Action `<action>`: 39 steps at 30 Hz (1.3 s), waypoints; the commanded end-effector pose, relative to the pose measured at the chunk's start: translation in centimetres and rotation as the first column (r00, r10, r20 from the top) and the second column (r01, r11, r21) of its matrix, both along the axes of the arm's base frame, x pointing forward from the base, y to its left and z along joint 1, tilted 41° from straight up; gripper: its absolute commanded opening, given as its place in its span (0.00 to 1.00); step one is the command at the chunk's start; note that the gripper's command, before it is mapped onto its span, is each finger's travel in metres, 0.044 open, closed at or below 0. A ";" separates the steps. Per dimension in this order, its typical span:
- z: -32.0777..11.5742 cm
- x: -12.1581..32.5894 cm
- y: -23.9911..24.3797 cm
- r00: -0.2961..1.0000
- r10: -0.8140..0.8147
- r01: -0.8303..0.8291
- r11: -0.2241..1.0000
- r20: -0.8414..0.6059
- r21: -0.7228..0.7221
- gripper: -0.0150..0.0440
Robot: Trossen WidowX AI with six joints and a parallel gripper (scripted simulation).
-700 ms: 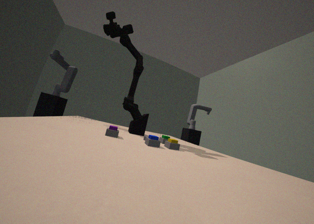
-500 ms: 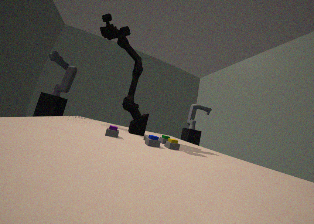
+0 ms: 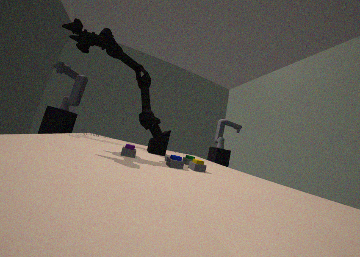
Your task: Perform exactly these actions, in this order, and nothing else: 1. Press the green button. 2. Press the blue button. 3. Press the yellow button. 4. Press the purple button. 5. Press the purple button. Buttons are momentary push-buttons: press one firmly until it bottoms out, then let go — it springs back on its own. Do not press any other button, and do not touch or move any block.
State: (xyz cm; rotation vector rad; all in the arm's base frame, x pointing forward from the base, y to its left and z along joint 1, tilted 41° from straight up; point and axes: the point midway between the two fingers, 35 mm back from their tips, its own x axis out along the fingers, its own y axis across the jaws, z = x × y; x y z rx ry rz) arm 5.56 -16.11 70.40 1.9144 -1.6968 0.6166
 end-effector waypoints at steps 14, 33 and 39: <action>-20.1 27.6 -3.7 0.519 0.350 -0.139 0.935 -0.780 0.327 0.93; -49.8 38.5 18.9 -0.664 -0.032 -0.439 0.826 -0.747 0.355 0.93; -58.7 34.3 26.5 -0.796 -0.403 -0.580 0.720 -0.451 0.381 0.93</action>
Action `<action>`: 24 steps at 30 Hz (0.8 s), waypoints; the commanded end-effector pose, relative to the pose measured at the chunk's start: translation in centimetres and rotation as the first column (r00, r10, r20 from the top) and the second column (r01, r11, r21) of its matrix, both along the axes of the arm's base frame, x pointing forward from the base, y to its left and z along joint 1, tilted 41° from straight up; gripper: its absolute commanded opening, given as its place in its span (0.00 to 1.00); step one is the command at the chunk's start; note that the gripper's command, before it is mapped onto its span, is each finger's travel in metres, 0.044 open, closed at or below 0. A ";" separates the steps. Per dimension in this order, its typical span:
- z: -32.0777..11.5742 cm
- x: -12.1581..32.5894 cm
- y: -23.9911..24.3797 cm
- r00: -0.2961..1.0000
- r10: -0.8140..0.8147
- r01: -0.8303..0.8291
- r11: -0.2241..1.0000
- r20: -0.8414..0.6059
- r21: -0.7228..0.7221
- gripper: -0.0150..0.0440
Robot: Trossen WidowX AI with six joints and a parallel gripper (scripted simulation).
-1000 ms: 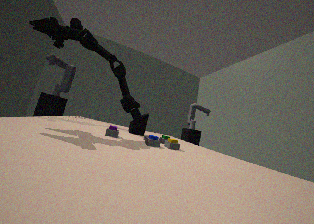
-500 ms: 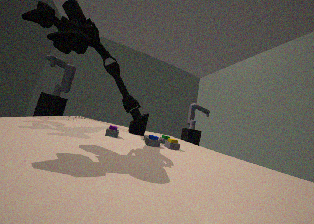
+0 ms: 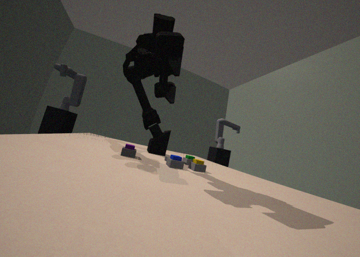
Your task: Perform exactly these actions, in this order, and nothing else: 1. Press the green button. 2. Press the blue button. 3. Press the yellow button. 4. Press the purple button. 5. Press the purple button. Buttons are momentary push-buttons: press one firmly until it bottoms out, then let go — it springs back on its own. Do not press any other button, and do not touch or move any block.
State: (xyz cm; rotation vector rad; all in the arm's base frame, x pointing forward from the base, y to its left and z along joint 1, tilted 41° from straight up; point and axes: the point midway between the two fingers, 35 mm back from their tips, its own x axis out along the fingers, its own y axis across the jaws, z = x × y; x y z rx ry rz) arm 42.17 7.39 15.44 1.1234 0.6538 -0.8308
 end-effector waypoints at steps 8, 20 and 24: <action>-13.8 -13.2 9.5 0.600 0.458 -0.703 0.693 -0.655 -0.160 0.93; -19.2 -25.2 9.0 -0.006 0.291 -0.982 0.181 -0.957 0.061 0.93; -21.0 -24.8 7.6 -0.005 0.291 -0.982 0.181 -0.957 0.061 0.80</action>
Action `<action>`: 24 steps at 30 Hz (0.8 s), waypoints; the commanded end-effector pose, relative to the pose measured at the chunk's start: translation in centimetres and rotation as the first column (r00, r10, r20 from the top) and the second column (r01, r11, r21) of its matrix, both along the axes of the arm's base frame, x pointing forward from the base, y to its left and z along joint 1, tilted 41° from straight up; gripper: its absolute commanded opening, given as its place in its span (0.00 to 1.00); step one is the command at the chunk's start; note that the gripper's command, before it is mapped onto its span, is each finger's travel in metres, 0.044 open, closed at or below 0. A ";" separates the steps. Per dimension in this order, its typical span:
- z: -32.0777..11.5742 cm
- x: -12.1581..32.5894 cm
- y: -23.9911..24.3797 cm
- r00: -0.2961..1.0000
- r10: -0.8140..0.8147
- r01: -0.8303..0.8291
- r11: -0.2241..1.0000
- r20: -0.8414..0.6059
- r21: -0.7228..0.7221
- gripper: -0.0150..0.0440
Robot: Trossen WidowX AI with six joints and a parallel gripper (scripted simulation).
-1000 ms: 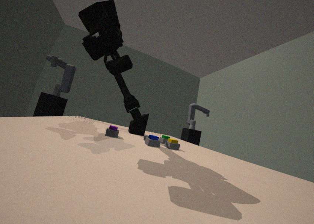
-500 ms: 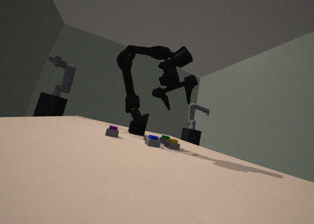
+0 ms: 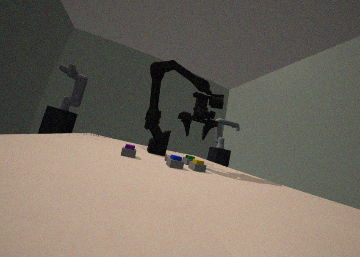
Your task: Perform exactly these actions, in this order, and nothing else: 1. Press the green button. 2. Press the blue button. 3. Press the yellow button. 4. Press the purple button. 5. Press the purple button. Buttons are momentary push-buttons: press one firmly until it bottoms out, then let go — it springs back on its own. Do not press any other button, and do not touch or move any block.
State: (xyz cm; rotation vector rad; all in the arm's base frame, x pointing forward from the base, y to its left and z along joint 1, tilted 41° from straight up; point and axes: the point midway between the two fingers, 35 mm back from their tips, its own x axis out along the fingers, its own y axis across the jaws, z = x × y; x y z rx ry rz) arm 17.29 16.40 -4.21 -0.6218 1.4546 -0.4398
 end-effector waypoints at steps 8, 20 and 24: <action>-4.2 0.2 -4.0 1.000 0.008 -0.008 1.000 -0.012 -0.021 0.44; -4.2 0.2 -4.0 1.000 0.008 -0.008 1.000 -0.012 -0.021 0.29; -4.6 0.3 -4.3 1.000 0.008 -0.008 1.000 -0.012 -0.021 0.29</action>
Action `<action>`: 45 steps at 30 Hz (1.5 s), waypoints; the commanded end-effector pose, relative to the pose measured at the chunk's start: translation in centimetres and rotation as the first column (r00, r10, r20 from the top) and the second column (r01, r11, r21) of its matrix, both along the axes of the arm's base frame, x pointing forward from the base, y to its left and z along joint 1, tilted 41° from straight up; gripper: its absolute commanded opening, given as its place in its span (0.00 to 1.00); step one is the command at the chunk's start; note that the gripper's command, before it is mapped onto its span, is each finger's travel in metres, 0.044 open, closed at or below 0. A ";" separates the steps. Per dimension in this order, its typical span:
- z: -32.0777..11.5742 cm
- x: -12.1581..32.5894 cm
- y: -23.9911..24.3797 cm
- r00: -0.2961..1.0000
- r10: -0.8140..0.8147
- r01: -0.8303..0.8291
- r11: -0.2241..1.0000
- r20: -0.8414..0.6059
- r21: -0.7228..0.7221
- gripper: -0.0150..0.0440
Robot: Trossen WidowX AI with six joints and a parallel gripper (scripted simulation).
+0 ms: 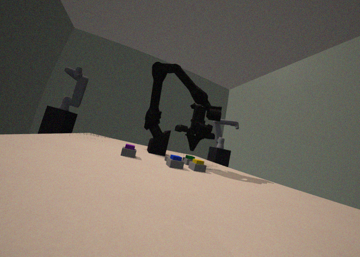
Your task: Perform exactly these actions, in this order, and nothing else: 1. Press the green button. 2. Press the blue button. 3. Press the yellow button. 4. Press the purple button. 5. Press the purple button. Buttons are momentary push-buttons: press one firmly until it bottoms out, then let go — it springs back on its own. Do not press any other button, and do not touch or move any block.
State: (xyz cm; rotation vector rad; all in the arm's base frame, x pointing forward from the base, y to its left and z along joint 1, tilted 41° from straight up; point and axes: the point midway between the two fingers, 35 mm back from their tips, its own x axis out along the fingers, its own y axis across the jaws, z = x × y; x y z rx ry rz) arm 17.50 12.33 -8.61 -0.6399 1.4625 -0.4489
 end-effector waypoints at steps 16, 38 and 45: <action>-2.2 0.3 -1.9 1.000 0.007 -0.007 1.000 0.000 -0.005 0.29; -1.7 0.2 -1.4 1.000 0.002 -0.002 1.000 0.001 -0.002 0.29; 0.9 0.0 0.8 1.000 0.007 -0.007 1.000 -0.001 -0.003 0.29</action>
